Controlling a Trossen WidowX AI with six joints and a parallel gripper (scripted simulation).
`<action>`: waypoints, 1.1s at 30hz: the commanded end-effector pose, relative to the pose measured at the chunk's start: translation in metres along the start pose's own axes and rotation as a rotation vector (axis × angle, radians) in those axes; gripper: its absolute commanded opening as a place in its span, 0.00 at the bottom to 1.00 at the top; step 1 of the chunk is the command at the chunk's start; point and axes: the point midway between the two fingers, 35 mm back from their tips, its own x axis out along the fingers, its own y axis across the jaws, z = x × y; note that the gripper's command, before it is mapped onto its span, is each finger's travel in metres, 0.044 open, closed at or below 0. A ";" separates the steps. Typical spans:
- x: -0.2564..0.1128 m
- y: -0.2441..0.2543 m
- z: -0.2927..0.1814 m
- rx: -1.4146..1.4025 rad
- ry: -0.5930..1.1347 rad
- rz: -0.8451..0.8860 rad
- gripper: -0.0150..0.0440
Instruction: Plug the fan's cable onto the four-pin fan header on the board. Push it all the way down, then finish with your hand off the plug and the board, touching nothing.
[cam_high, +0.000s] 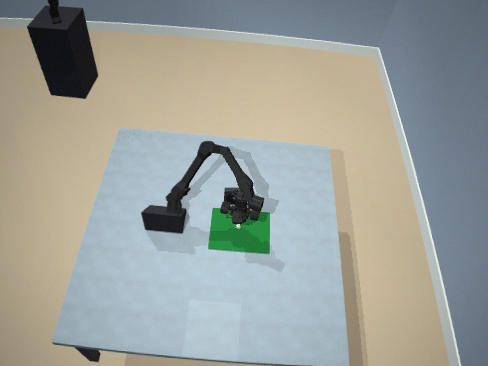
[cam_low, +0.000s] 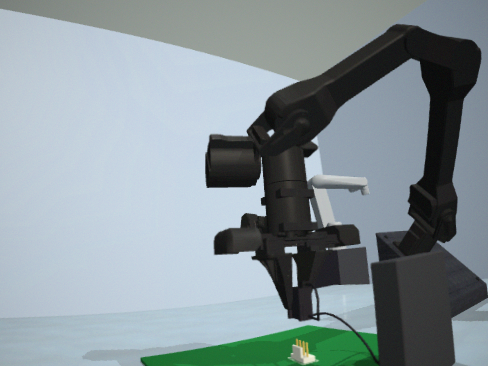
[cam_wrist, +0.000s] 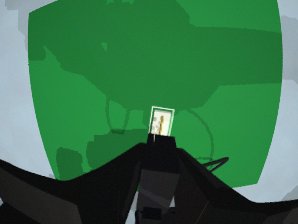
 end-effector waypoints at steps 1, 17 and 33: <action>0.002 -0.003 0.003 0.000 0.000 -0.010 0.25; 0.002 -0.003 0.003 0.000 0.000 -0.010 0.25; 0.002 0.000 0.003 -0.006 0.000 -0.010 0.25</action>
